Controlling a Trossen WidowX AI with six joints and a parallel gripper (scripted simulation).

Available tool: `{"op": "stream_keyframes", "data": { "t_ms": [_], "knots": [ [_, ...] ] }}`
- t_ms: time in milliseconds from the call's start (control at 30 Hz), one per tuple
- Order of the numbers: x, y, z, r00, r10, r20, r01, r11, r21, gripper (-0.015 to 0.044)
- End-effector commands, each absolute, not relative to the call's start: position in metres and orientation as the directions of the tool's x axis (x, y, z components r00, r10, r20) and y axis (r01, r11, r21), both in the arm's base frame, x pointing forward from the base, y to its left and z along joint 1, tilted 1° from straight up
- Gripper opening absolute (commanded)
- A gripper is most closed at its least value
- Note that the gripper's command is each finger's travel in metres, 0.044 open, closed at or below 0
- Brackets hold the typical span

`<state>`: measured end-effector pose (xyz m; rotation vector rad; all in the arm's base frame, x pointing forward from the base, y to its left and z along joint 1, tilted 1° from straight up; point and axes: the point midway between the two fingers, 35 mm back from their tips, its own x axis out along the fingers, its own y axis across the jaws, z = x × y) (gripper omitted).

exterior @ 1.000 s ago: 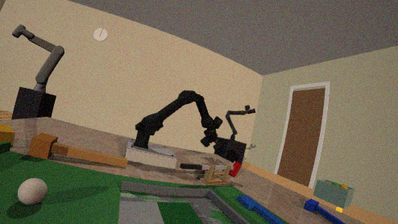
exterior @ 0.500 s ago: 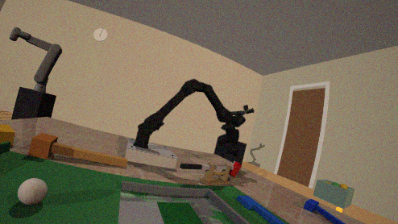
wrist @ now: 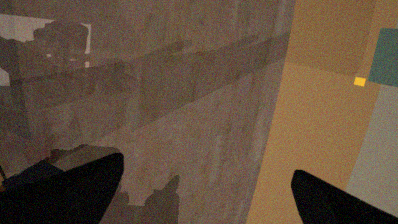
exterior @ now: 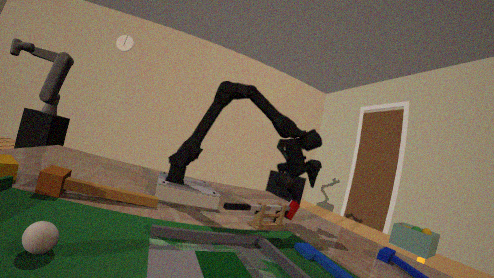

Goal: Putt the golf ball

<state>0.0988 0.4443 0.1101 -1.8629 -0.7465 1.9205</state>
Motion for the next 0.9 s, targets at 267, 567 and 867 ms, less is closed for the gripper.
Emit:
{"op": "stream_keyframes", "data": {
  "t_ms": [267,567,867],
  "knots": [
    [0.207,0.292,0.102,0.028,0.428,-0.904,-0.616,-0.705,-0.352,0.0440],
    [0.215,0.163,0.085,-0.062,0.279,-0.958,-0.957,-0.290,-0.022,0.0440],
    [0.215,0.163,0.082,-0.062,0.279,-0.958,-0.957,-0.290,-0.022,0.0440]
  ]
}}
